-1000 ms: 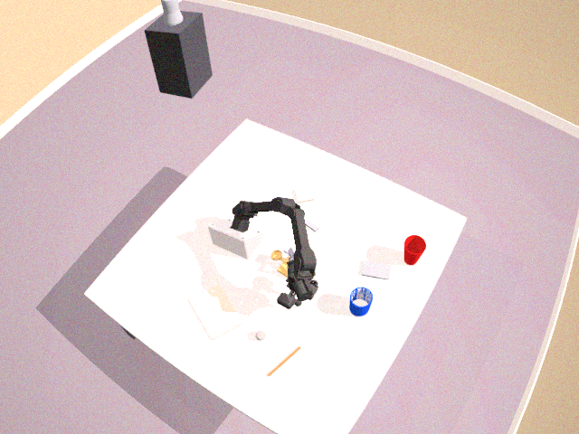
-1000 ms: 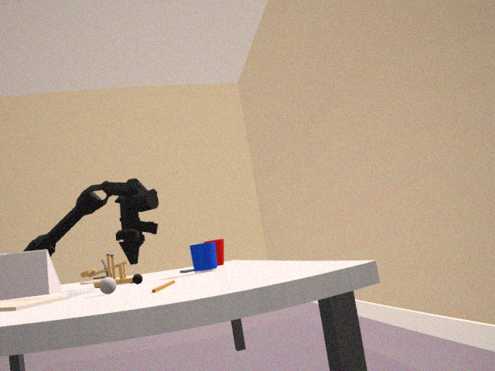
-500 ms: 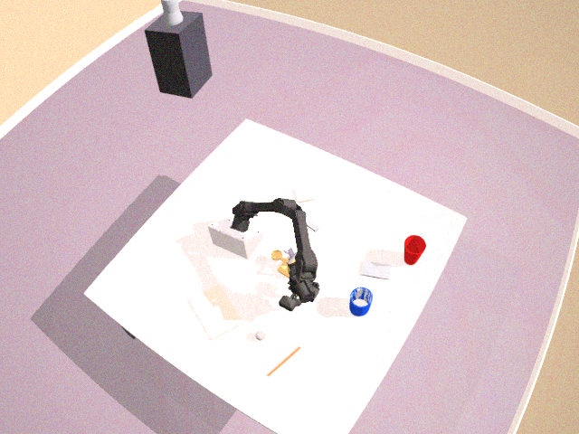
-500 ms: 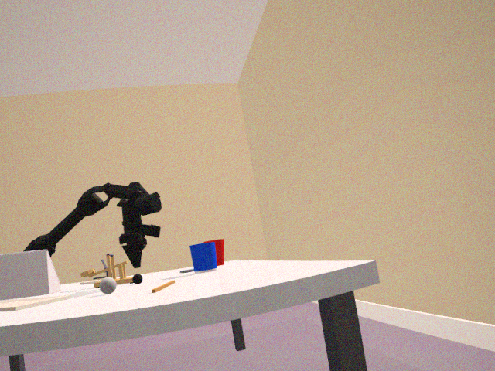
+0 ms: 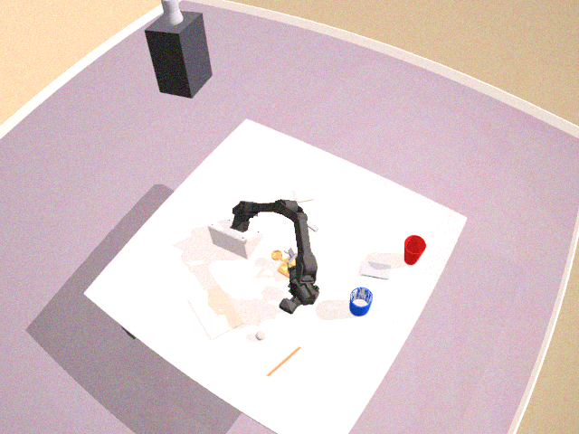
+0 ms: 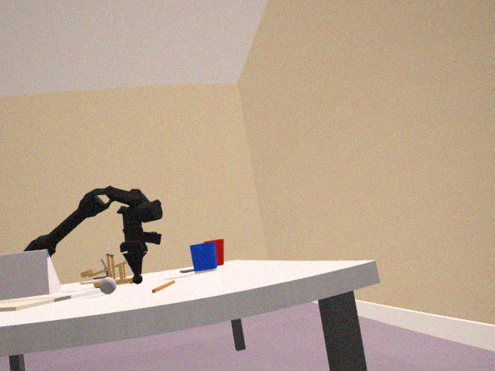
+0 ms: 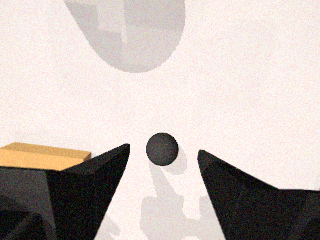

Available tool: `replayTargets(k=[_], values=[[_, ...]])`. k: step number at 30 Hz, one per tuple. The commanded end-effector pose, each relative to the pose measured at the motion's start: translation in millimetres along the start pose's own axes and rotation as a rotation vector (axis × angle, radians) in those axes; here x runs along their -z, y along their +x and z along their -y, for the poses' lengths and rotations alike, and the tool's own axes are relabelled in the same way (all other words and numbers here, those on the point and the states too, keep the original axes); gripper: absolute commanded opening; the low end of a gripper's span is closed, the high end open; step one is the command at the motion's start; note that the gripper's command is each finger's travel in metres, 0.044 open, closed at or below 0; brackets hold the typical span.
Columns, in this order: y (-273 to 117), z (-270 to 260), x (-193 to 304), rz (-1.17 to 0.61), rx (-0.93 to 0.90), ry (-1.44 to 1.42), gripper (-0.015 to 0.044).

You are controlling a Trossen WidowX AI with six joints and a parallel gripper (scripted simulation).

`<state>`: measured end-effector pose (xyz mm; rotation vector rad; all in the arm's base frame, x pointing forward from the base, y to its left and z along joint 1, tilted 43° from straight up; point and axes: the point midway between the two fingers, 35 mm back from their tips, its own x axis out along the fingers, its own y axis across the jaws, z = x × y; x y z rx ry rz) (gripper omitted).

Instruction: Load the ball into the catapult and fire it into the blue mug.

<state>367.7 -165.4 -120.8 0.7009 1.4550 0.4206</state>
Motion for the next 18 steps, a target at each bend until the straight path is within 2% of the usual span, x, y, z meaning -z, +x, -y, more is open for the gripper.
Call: replayTargets(k=[1,7,12,18], values=[[10.9,-0.6,2.9,-0.010,-0.009,0.007,0.0300],[18.1,-0.8,3.4,-0.010,-0.010,0.007,0.0300],[18.1,-0.8,3.4,-0.010,-0.010,0.007,0.0169],[18.1,-0.8,3.4,-0.010,-0.010,0.007,0.0129]])
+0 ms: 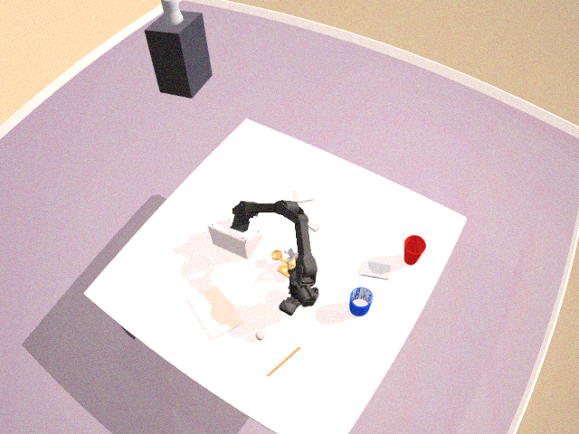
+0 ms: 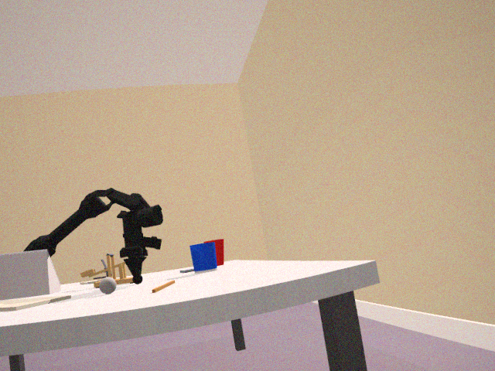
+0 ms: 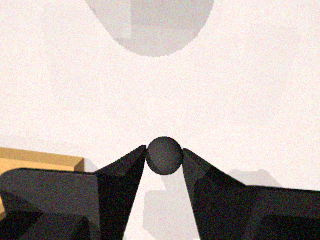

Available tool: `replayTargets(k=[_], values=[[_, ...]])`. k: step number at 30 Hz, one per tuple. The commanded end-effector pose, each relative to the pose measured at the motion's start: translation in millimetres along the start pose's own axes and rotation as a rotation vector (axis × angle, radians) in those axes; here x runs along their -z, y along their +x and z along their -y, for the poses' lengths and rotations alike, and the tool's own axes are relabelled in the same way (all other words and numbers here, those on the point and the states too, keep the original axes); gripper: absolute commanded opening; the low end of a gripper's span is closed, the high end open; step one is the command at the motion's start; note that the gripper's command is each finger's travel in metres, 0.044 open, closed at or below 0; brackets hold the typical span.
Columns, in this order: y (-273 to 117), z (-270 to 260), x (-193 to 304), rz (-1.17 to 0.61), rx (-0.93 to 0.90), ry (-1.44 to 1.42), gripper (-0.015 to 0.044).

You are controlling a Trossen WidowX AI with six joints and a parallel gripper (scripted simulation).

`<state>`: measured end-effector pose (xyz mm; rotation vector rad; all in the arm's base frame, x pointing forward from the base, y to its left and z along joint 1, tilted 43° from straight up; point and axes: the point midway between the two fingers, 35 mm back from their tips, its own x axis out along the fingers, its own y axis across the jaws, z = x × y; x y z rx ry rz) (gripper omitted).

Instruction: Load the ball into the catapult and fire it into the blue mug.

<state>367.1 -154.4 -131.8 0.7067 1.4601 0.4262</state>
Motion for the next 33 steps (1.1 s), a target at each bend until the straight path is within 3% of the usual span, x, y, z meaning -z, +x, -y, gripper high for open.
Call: replayTargets(k=[1,7,27,33], values=[[2.7,0.1,1.1,-0.004,-0.004,0.005,0.0122],[-10.0,1.2,-1.0,-0.003,-0.002,0.005,0.0000],[-116.2,0.5,2.2,-0.004,0.002,0.007,0.0000],[-123.3,-3.4,6.6,-0.013,0.001,0.008,0.0000]])
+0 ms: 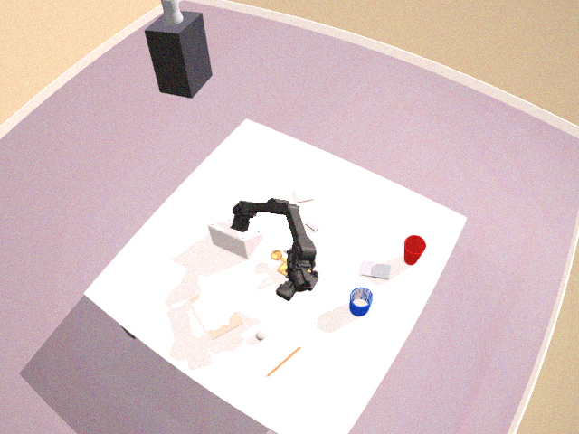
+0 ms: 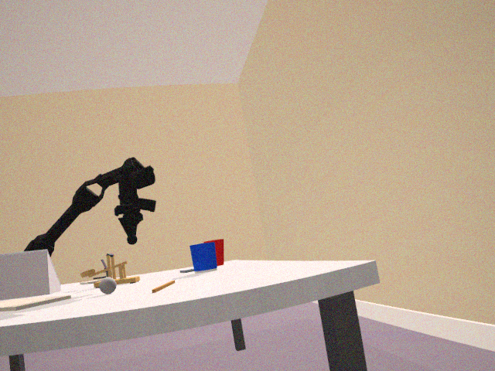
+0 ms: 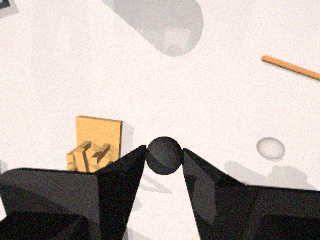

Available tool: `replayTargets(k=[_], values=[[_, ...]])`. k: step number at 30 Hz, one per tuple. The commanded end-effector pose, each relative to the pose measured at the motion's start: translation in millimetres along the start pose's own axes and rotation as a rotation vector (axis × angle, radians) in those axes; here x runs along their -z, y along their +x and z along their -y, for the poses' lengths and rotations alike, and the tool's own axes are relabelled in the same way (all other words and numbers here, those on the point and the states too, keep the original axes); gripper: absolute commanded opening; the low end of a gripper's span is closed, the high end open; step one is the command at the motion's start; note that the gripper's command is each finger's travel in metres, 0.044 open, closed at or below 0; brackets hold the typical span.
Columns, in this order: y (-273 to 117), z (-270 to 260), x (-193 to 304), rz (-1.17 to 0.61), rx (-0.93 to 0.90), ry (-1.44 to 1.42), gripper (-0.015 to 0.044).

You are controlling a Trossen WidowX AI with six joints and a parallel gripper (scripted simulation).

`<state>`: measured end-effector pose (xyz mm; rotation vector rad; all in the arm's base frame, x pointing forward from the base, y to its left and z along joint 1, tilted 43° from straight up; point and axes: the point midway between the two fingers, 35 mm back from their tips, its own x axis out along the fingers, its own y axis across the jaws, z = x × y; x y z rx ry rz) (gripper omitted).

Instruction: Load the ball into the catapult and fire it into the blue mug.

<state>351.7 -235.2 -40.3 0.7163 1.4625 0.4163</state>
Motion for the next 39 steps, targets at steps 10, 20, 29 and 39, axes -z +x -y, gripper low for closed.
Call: replayTargets(k=[10,20,29,39], values=[[2.6,-23.6,23.6,-0.069,-0.001,0.004,0.0000],[7.0,-42.7,49.1,-0.125,-0.003,0.015,0.0000],[12.1,-60.3,74.4,-0.176,-0.003,0.030,0.0000],[19.8,-81.5,104.4,-0.234,-0.006,0.036,0.0000]])
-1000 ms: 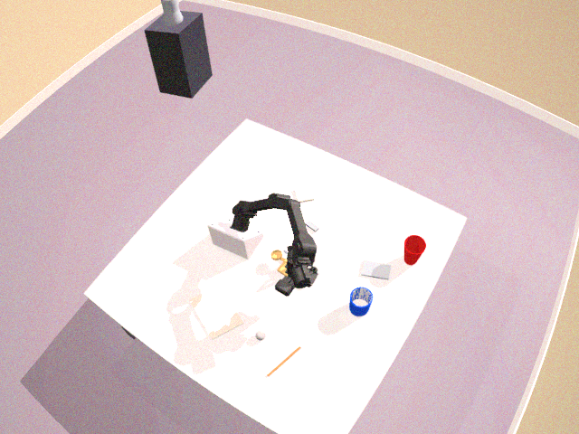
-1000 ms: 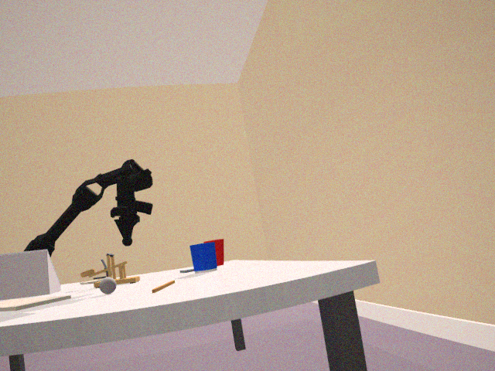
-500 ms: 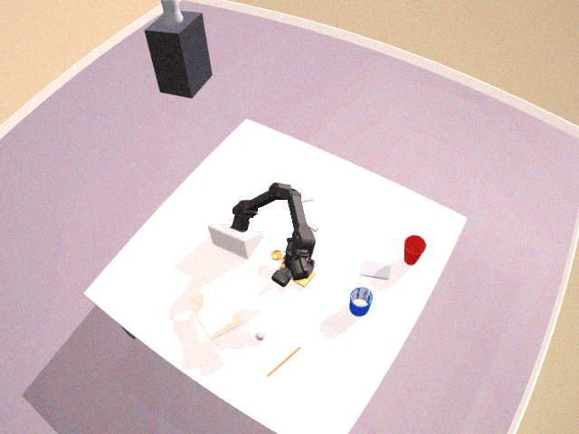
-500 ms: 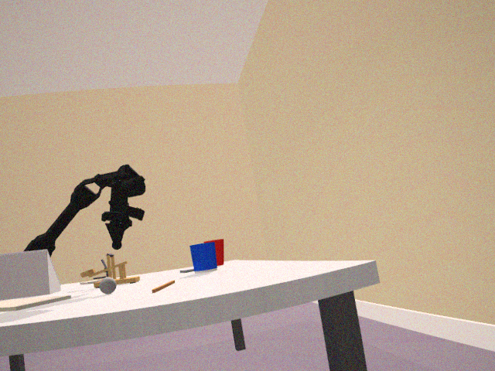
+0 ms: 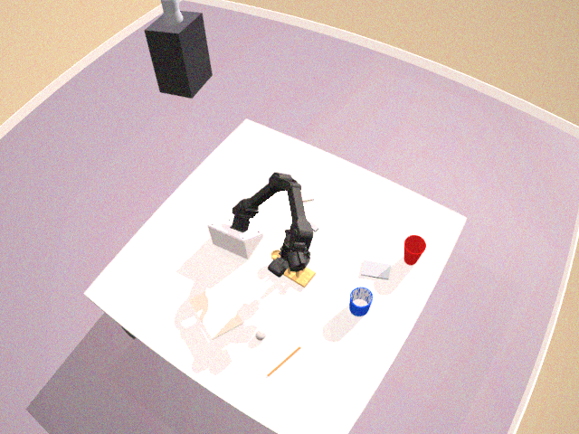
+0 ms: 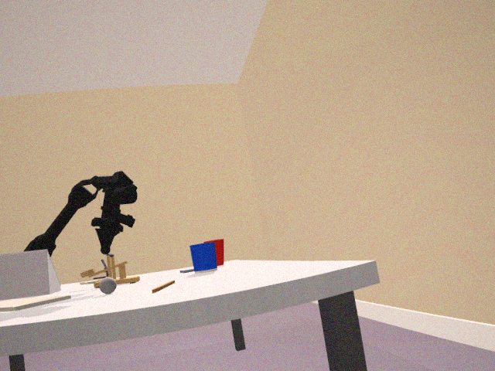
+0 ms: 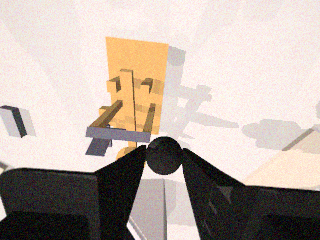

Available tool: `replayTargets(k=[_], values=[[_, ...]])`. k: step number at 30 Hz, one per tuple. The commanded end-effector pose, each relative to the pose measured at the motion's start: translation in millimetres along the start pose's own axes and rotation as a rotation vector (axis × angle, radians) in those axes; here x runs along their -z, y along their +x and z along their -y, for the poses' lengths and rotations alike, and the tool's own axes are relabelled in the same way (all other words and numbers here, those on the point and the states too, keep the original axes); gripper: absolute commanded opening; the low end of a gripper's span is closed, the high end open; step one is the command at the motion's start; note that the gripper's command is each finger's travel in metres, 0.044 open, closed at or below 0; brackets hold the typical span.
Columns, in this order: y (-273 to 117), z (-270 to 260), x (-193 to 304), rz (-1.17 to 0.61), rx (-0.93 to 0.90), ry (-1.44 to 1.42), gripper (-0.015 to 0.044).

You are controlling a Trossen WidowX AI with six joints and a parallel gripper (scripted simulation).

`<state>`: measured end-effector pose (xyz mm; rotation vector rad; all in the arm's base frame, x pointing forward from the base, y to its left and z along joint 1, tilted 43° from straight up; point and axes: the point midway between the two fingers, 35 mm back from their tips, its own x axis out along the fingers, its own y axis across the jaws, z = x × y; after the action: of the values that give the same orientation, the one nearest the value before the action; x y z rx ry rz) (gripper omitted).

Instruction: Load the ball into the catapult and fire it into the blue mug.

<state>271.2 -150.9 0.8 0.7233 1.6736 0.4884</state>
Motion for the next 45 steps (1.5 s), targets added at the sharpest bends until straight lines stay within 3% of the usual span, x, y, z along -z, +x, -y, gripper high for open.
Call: replayTargets(k=[1,21,45], values=[[5.8,-7.8,10.6,-0.024,0.003,0.002,0.0000],[38.7,-44.8,74.3,-0.146,-0.007,0.018,0.0000],[62.4,-44.9,68.2,-0.139,-0.001,0.011,0.0000]])
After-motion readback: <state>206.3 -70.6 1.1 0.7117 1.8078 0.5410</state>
